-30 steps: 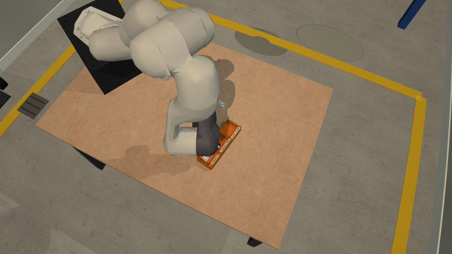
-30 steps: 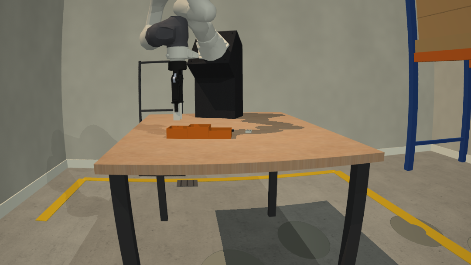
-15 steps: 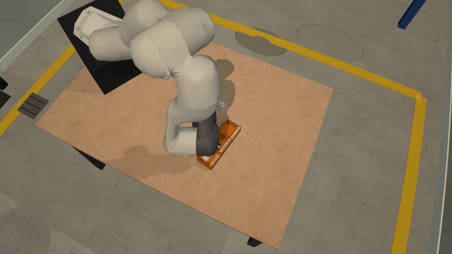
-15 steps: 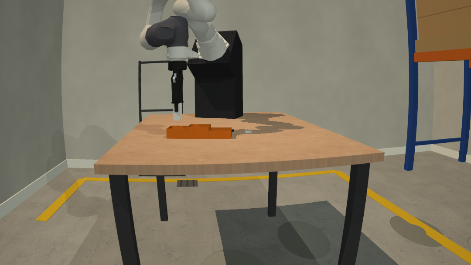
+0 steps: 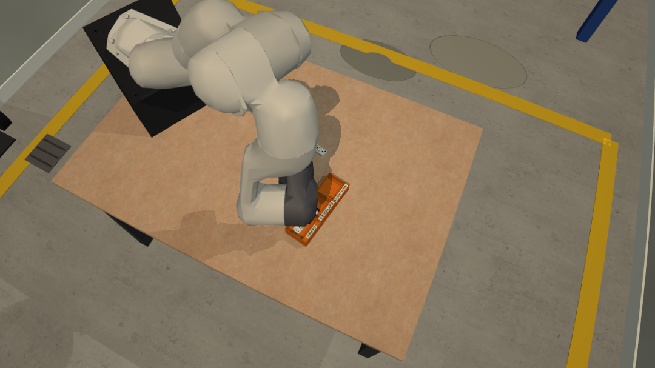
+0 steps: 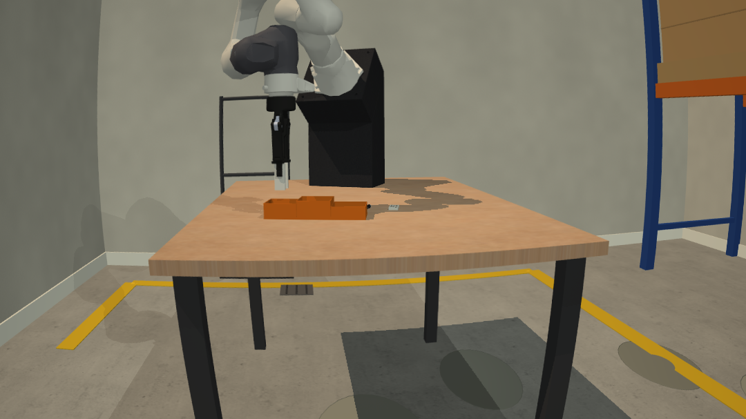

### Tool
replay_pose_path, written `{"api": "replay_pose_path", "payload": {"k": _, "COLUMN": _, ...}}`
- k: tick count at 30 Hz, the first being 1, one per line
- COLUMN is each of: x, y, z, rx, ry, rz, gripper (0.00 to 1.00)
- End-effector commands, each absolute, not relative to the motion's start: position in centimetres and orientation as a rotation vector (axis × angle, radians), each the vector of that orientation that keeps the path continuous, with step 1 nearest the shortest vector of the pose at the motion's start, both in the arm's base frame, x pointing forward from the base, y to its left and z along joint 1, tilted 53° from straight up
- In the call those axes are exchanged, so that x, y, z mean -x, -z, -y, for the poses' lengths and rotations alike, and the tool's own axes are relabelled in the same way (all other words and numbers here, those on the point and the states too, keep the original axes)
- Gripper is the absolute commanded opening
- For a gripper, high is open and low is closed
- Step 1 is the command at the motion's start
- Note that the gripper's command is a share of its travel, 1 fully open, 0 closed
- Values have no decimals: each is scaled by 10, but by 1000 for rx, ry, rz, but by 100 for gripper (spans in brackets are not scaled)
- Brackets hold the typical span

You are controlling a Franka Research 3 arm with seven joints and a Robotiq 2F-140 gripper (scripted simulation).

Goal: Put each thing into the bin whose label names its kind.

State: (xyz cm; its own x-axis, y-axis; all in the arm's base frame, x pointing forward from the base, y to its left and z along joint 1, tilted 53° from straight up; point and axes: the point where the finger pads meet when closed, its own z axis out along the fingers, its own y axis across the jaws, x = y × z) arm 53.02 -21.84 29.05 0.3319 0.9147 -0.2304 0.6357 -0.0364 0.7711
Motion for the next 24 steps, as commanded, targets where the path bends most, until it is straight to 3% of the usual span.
{"api": "replay_pose_path", "payload": {"k": 1, "x": -530, "y": -291, "z": 217, "rx": -1757, "ry": -419, "rz": -1390, "gripper": 19}}
{"api": "replay_pose_path", "payload": {"k": 13, "x": -530, "y": -290, "z": 216, "rx": -1757, "ry": -419, "rz": -1390, "gripper": 19}}
{"api": "replay_pose_path", "payload": {"k": 14, "x": -530, "y": -285, "z": 209, "rx": -1719, "ry": -392, "rz": -1431, "gripper": 25}}
{"api": "replay_pose_path", "payload": {"k": 24, "x": -534, "y": -251, "z": 152, "rx": -1436, "ry": -211, "rz": -1692, "gripper": 25}}
